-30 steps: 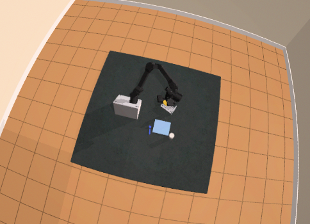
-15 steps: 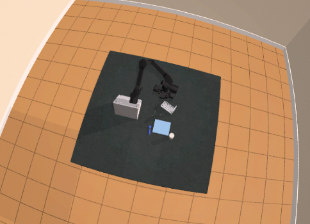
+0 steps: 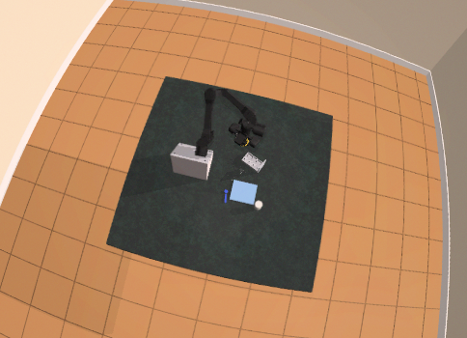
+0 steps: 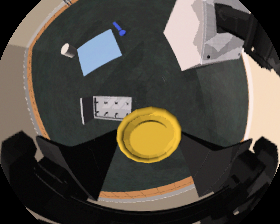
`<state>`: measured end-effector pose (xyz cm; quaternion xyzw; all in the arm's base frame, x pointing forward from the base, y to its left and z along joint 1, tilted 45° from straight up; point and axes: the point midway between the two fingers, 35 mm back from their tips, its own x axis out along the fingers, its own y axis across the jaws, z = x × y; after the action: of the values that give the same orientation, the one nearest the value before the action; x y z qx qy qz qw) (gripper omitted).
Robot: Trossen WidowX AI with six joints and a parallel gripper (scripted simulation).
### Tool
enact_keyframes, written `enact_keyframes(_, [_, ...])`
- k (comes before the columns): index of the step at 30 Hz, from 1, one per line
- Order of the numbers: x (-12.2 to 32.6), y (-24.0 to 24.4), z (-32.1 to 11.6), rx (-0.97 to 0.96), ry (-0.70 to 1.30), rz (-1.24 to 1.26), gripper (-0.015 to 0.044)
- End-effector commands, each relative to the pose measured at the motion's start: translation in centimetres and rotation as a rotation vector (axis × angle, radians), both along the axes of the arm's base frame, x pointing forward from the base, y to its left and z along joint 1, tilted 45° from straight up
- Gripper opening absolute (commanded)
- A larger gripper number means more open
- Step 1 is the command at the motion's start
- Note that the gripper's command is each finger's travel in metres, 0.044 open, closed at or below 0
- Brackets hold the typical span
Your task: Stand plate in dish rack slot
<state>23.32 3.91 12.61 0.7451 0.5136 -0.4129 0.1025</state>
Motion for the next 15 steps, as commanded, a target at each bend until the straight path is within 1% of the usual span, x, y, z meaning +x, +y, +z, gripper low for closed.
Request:
enact_keyframes(1, [-0.3, 0.3, -1.3, -0.062, 0.012, 0.040, 0.0000])
enact_keyframes(15, [-0.4, 1.1, -5.8, -0.368, -0.025, 0.244, 0.0000])
